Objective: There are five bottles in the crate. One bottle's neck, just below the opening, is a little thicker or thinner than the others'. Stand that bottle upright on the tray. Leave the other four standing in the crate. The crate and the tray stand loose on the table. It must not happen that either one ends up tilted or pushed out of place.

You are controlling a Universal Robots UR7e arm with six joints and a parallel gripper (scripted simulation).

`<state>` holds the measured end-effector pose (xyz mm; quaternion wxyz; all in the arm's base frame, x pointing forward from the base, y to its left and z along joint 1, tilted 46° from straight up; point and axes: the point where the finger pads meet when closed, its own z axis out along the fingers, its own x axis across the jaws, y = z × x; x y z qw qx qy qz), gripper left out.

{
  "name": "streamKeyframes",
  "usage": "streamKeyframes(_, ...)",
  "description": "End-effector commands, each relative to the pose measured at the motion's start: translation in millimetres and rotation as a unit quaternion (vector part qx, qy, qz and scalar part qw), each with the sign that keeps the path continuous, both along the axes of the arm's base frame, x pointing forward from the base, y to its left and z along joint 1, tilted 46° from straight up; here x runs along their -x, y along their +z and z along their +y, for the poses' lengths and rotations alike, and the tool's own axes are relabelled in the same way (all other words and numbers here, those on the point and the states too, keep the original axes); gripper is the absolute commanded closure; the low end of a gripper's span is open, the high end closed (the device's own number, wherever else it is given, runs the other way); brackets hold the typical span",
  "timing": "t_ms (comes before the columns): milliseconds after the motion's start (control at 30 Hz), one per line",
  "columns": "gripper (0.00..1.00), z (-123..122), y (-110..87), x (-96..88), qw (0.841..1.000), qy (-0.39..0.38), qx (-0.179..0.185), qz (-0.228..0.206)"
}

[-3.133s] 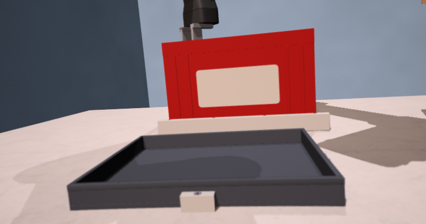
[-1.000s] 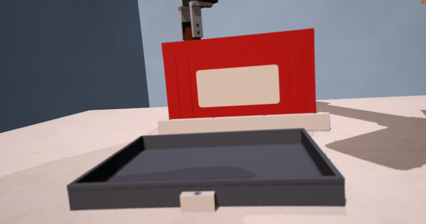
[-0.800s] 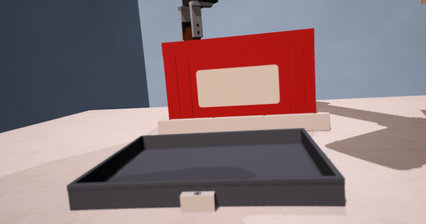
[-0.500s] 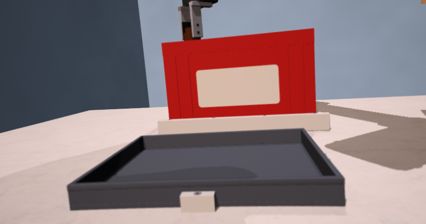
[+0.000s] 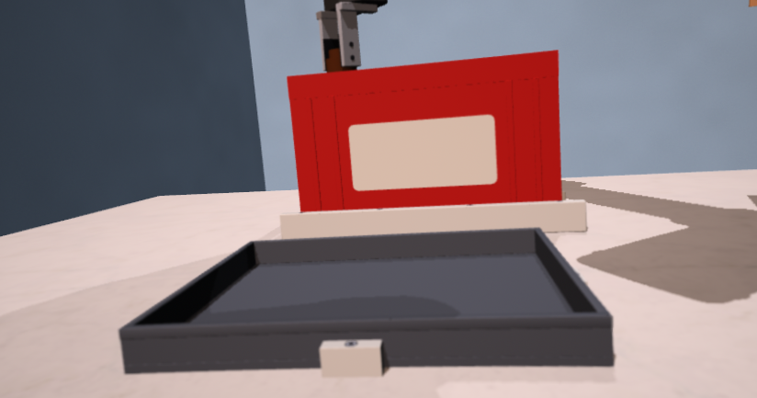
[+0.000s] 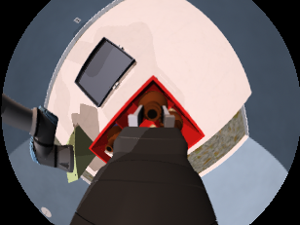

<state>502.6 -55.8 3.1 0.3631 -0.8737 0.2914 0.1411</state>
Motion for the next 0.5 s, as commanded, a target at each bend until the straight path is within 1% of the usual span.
streamKeyframes(0,1.0,-0.6,0.3,-0.3,1.0,0.0,0.0,-0.001)
streamKeyframes(467,1.0,-1.9,1.5,-0.4,1.0,0.0,0.0,-0.001)
